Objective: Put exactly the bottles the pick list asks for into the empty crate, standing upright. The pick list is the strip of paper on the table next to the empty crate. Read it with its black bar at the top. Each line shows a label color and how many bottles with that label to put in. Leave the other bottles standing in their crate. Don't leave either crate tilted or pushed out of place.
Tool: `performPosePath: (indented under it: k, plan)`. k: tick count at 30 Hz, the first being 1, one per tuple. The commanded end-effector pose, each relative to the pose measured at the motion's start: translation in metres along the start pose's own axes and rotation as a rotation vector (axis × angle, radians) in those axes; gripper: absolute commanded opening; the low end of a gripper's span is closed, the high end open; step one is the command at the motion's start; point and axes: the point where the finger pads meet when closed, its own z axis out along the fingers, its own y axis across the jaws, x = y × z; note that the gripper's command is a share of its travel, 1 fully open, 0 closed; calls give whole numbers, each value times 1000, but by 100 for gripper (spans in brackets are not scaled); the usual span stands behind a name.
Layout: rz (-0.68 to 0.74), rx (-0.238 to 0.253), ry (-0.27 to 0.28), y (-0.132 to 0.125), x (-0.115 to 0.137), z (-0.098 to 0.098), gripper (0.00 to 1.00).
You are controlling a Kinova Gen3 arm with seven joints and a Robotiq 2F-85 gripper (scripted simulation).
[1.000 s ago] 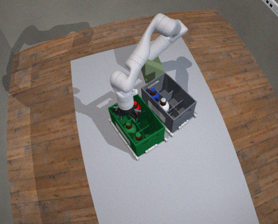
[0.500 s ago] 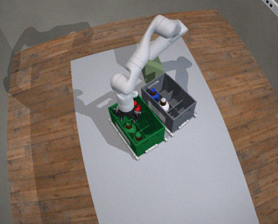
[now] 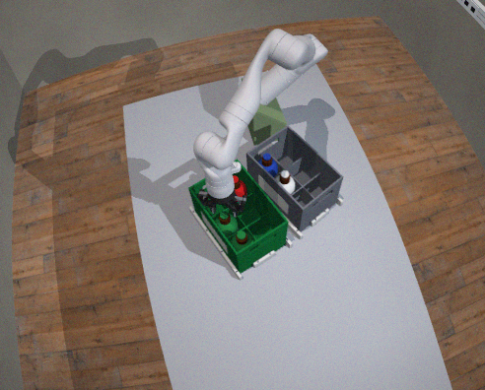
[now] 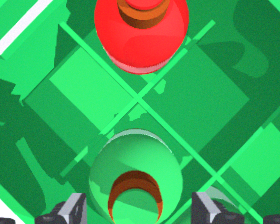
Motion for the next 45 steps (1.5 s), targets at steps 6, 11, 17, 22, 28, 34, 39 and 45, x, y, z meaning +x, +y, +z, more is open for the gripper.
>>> performPosePath:
  k: [6,11,17,22,28,34,39,45]
  plan:
    - [0,1,-2,0,-1,9,67]
    - [0,1,-2,0,-1,15,67]
    - [0,1,-2,0,-1,21,67]
    - [0,1,-2,0,-1,28,67]
    - [0,1,-2,0,-1,29,67]
    - [0,1,-2,0,-1,29,67]
    - [0,1,-2,0,-1,25,48]
    - [0,1,-2,0,-1,25,48]
